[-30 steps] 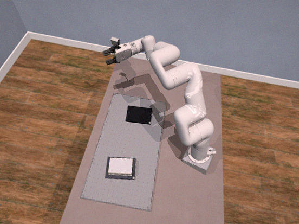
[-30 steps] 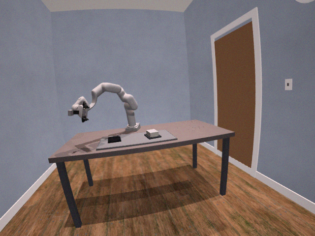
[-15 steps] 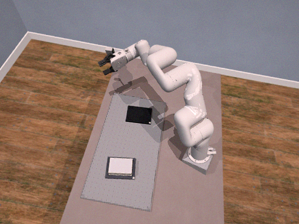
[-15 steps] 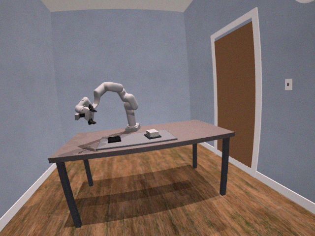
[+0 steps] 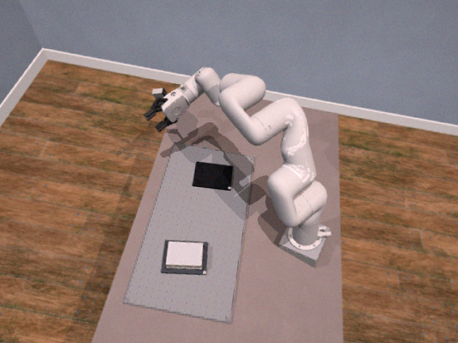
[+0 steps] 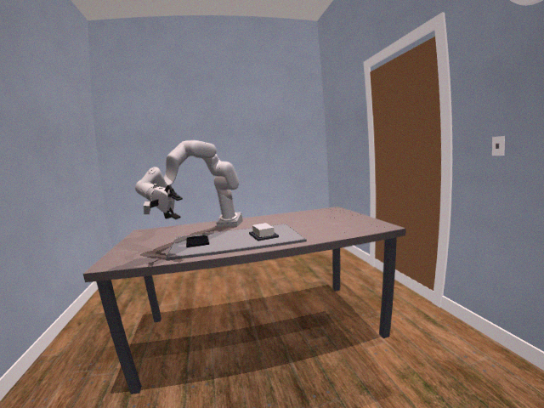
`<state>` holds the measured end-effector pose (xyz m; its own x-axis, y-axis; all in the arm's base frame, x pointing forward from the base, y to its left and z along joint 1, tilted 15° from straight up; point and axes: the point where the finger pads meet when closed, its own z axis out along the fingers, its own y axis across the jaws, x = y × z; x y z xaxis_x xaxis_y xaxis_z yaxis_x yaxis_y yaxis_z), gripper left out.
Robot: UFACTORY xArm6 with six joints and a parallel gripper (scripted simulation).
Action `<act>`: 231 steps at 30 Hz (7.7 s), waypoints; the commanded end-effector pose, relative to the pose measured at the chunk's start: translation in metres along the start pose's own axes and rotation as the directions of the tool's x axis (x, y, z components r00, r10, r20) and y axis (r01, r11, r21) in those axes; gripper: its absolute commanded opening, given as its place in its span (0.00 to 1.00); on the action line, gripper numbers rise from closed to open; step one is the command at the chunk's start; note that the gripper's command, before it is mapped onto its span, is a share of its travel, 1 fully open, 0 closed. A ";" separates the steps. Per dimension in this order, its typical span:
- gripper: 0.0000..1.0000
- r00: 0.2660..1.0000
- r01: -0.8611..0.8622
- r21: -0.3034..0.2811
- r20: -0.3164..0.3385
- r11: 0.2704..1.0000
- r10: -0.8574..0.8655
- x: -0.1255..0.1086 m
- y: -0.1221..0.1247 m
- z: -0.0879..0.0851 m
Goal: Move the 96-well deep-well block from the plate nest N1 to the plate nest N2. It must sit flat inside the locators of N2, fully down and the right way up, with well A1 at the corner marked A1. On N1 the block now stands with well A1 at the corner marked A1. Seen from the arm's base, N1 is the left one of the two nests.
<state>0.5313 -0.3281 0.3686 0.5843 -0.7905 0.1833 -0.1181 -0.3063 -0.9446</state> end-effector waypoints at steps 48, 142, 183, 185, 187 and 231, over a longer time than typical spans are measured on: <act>1.00 0.932 0.031 -0.494 0.328 0.869 0.153 -0.165 0.054 0.126; 1.00 0.627 0.777 -0.599 0.708 0.195 -0.323 -0.430 0.091 0.206; 1.00 0.627 0.777 -0.599 0.709 0.195 -0.323 -0.428 0.135 0.224; 1.00 0.627 0.777 -0.599 0.709 0.195 -0.323 -0.428 0.135 0.224; 1.00 0.627 0.777 -0.599 0.709 0.195 -0.323 -0.428 0.135 0.224; 1.00 0.627 0.777 -0.599 0.709 0.195 -0.323 -0.426 0.154 0.231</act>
<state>0.4484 0.0840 0.0809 0.9744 -0.0213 0.2238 -0.0498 -0.9912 0.1226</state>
